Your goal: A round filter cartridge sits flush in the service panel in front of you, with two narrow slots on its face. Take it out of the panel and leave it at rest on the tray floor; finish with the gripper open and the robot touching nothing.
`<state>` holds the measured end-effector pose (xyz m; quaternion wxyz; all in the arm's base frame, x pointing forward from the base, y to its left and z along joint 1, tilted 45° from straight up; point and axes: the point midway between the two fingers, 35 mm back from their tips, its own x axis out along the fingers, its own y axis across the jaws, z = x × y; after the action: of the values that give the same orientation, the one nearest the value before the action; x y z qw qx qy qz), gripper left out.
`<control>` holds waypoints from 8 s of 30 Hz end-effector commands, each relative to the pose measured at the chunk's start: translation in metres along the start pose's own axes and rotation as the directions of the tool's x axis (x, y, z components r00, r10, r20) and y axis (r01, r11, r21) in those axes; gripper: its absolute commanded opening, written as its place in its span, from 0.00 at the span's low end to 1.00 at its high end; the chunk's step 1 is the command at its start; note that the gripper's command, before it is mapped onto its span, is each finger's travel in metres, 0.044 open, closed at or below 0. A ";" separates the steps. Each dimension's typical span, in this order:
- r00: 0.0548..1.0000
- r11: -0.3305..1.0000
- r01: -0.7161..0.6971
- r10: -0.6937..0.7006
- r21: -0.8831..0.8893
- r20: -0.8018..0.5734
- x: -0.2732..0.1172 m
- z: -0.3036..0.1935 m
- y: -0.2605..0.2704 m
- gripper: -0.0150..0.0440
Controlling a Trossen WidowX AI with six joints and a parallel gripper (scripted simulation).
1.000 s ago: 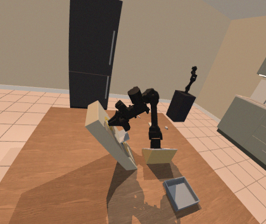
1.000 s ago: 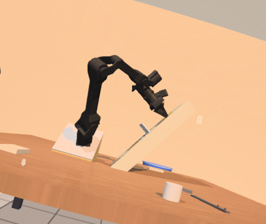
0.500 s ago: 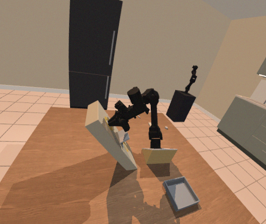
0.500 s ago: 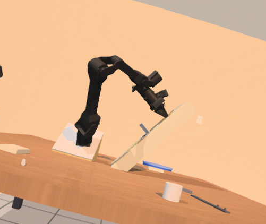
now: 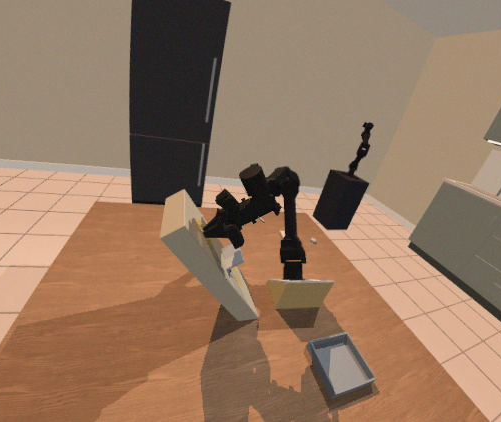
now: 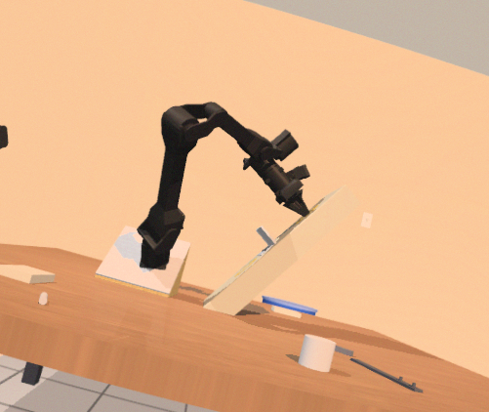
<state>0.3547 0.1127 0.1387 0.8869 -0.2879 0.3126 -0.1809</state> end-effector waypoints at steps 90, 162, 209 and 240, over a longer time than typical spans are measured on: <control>1.000 0.044 -0.008 0.003 -0.999 -0.008 0.010 -0.001 0.000 0.25; 1.000 0.040 -0.013 0.005 -0.999 -0.013 -0.063 -0.073 -0.008 0.25; 0.988 0.026 -0.155 0.000 -0.988 -0.155 -0.060 -0.069 -0.005 0.42; 0.936 0.048 -0.348 -0.038 -0.936 -0.350 -0.060 -0.066 -0.008 0.42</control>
<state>0.2662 0.1107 0.1287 0.4079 -0.7509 0.5002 0.1400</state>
